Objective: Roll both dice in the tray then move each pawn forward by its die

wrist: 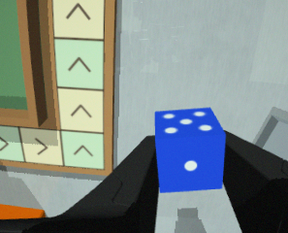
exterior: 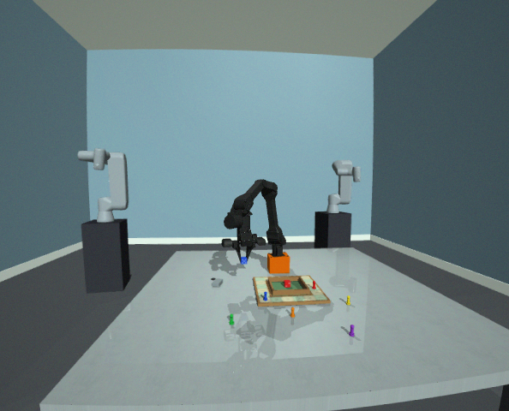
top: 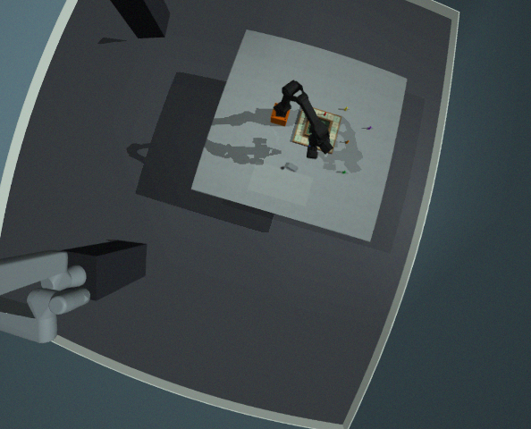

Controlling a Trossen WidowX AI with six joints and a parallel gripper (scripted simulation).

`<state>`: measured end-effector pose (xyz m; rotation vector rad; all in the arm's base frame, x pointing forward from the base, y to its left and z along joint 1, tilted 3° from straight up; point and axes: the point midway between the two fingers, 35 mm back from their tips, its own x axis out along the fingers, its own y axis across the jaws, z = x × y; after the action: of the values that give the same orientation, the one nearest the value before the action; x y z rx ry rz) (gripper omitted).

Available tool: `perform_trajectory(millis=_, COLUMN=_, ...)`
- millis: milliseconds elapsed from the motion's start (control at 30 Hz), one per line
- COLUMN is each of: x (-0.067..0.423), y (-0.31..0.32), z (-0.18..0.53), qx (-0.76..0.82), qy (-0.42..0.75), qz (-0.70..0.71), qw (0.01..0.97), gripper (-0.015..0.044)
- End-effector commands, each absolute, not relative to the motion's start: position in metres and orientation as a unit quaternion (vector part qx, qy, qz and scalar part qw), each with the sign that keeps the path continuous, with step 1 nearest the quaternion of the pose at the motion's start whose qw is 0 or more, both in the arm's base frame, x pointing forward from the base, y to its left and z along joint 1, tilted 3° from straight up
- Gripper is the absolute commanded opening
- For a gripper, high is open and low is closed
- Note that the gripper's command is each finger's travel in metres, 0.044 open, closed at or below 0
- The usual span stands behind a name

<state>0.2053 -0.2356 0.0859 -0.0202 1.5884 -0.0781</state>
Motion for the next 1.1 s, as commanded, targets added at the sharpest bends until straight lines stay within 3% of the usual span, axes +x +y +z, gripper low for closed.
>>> perform_trajectory(millis=0, x=0.209, y=-0.229, z=0.086, qx=-0.005, qy=0.715, qz=-0.036, qw=0.698, gripper=0.0000)
perform_trajectory(millis=1067, x=0.299, y=-0.087, z=0.047, qx=0.042, qy=0.710, qz=-0.072, qw=0.699, gripper=0.0000)
